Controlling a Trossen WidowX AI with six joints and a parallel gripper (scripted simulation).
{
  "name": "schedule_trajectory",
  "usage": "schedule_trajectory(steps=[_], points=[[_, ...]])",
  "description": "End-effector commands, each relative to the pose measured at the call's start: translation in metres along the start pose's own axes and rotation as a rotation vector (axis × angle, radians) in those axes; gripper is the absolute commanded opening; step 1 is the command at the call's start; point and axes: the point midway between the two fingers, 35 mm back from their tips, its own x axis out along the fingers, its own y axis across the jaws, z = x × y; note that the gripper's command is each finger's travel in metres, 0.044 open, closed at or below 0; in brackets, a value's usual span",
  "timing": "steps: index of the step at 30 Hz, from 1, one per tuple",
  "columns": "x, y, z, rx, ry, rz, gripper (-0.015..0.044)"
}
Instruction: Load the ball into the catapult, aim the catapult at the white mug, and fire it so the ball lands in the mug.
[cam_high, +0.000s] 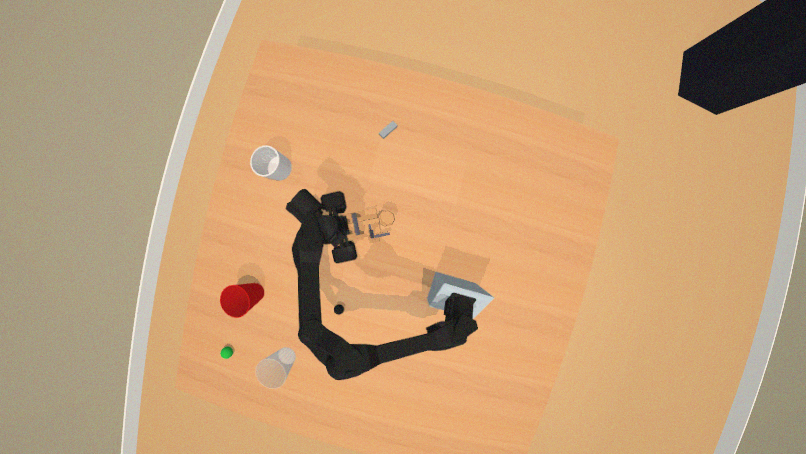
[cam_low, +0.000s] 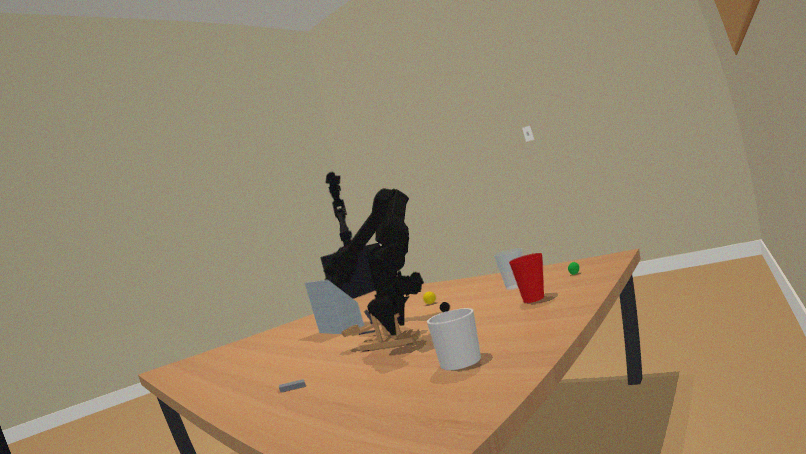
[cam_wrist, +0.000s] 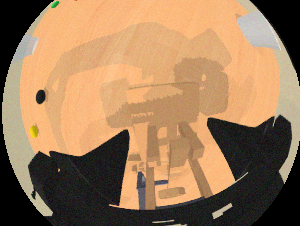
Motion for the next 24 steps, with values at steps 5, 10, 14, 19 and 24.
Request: schedule_trajectory(steps=[5, 10, 14, 19, 24], points=[[-0.001, 0.000, 0.000, -0.001, -0.001, -0.001, 0.0256], [-0.001, 0.000, 0.000, -0.001, -0.001, -0.001, 0.0145], [-0.001, 0.000, 0.000, -0.001, -0.001, -0.001, 0.0118], [-0.040, -0.001, 0.000, 0.001, 0.000, -0.002, 0.0006], [-0.051, 0.000, 0.000, 0.007, 0.000, -0.001, 0.0000]])
